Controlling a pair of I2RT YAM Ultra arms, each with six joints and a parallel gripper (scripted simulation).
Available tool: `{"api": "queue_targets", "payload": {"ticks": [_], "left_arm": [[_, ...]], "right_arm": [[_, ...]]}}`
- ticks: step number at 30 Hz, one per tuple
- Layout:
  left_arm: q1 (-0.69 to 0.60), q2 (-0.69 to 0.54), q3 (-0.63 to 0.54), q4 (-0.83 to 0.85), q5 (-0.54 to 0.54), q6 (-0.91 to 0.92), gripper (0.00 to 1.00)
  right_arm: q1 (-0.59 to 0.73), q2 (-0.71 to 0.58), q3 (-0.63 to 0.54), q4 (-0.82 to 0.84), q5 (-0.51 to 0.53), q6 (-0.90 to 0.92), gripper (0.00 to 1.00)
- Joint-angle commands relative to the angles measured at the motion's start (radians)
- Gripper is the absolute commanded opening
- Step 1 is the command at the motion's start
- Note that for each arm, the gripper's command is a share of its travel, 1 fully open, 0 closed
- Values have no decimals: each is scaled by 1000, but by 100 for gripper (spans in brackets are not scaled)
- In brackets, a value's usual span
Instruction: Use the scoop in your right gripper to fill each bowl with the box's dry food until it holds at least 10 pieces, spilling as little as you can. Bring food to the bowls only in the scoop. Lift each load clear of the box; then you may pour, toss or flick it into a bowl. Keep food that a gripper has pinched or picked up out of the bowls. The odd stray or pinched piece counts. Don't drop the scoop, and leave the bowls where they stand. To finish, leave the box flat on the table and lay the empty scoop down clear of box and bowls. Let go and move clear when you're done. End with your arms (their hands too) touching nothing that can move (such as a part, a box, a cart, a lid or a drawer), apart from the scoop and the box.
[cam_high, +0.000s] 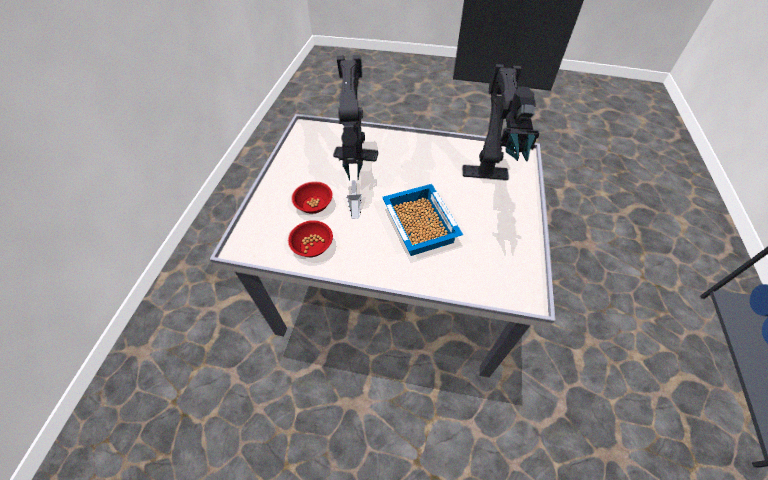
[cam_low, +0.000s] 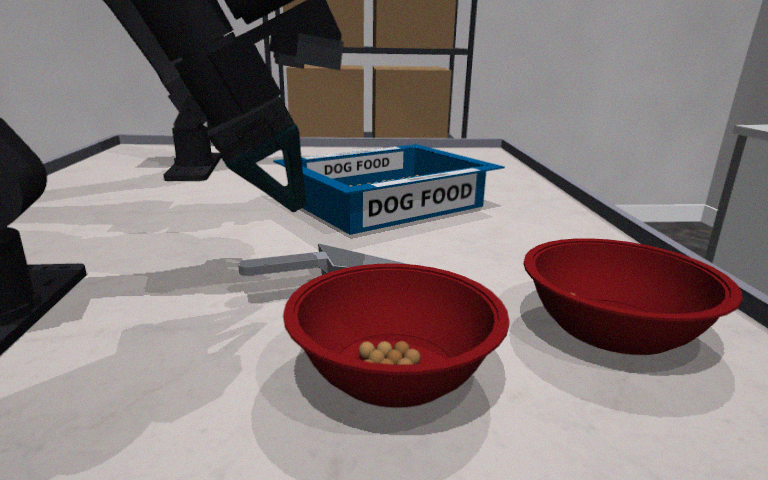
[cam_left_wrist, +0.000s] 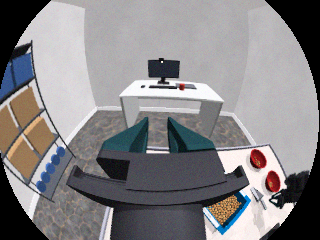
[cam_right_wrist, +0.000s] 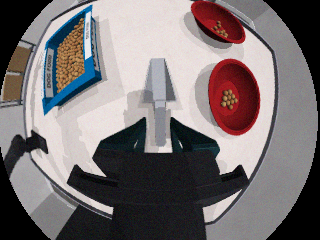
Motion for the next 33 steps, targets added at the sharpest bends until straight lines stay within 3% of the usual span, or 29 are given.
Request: {"api": "queue_targets", "payload": {"ticks": [1, 10, 33], "left_arm": [[2, -23, 34, -8, -7, -5, 26], [9, -17, 33, 5, -4, -6, 26], [0, 12, 4, -2, 7, -11, 26]], "right_arm": [[3, -15, 26, -13, -1, -2, 32], [-28, -7, 67, 99, 4, 5, 32], [-162, -22, 300, 622, 9, 11, 32]]}}
